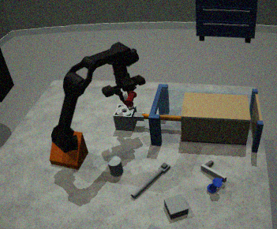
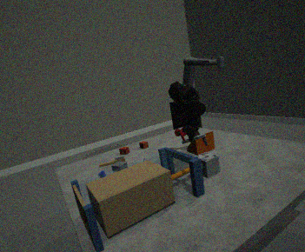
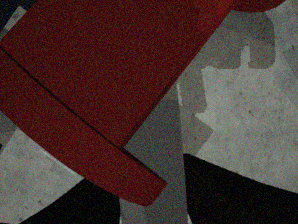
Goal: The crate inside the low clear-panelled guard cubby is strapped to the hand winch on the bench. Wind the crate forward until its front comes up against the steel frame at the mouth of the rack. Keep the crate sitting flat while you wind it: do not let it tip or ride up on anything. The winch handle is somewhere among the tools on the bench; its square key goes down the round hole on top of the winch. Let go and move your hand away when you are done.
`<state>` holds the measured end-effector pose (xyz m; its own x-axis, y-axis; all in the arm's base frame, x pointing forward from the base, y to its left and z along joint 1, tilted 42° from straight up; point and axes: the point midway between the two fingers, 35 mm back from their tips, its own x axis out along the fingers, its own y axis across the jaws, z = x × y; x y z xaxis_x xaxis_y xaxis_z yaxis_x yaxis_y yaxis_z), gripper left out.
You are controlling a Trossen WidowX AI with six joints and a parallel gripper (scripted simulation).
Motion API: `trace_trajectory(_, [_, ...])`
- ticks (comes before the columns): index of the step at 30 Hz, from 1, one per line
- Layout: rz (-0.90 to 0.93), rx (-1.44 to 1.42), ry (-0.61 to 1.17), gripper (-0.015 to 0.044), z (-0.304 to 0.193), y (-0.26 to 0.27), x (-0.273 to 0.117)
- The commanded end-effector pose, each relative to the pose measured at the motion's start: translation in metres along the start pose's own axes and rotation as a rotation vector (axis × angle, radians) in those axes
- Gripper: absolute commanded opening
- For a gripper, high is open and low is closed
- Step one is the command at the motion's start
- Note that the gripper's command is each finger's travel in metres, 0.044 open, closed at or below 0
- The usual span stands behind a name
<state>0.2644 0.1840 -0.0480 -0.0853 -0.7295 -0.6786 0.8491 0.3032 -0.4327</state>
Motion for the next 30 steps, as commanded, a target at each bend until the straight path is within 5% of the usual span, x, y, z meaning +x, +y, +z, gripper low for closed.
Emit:
trace_trajectory(1, [0.004,0.001,-0.072,0.0,-0.0009,0.0013,-0.0072])
trace_trajectory(30, [0.007,-0.007,-0.135,0.0,0.0,0.0004,-0.0155])
